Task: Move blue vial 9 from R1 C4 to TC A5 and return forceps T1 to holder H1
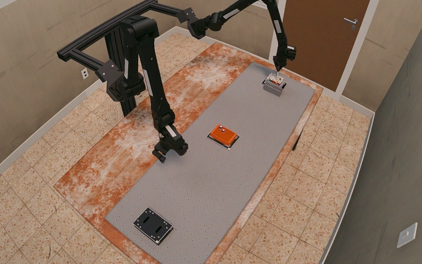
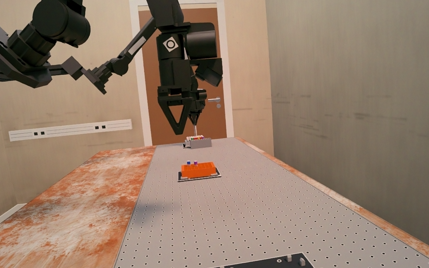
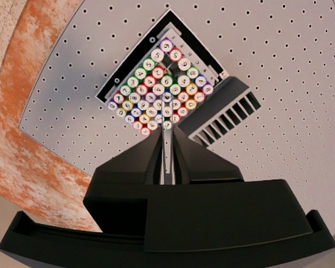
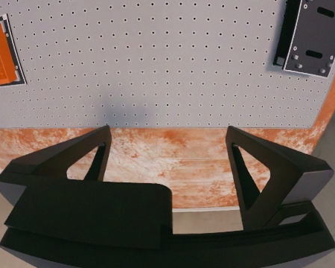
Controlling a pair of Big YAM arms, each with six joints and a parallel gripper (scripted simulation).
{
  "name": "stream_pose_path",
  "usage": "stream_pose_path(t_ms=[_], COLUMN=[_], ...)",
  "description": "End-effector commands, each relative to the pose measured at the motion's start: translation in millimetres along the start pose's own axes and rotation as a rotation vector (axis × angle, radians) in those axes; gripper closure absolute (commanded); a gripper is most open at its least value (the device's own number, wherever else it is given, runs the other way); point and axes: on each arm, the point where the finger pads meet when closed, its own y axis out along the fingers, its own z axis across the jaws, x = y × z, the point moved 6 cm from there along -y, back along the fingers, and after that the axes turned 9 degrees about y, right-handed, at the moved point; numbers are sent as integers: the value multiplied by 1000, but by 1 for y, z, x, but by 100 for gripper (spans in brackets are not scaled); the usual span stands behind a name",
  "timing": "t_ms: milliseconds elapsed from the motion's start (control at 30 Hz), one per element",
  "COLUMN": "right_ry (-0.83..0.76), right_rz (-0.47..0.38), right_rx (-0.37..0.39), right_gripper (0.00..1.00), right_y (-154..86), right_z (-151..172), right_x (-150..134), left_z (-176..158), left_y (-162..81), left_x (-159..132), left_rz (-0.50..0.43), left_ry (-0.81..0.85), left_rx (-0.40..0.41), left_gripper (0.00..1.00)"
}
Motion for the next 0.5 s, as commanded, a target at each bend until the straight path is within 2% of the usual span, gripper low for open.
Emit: stream_pose_path(t_ms=[0, 233, 467], right_ry=[-8, -8, -8], right_rz=[-13, -13, -13], right_rx=[-6, -6, -6], right_gripper=[0, 0, 0], right_y=[-2, -2, -2], right_z=[-1, -1, -1], right_x=[6, 6, 6], left_z=[-3, -2, 3], left_y=[-25, -32, -39], left_x=[33, 12, 5], left_rz=[-87, -23, 6], left_ry=[13, 9, -3], left_rx=[-1, -3, 16], left_gripper=[91, 91, 91])
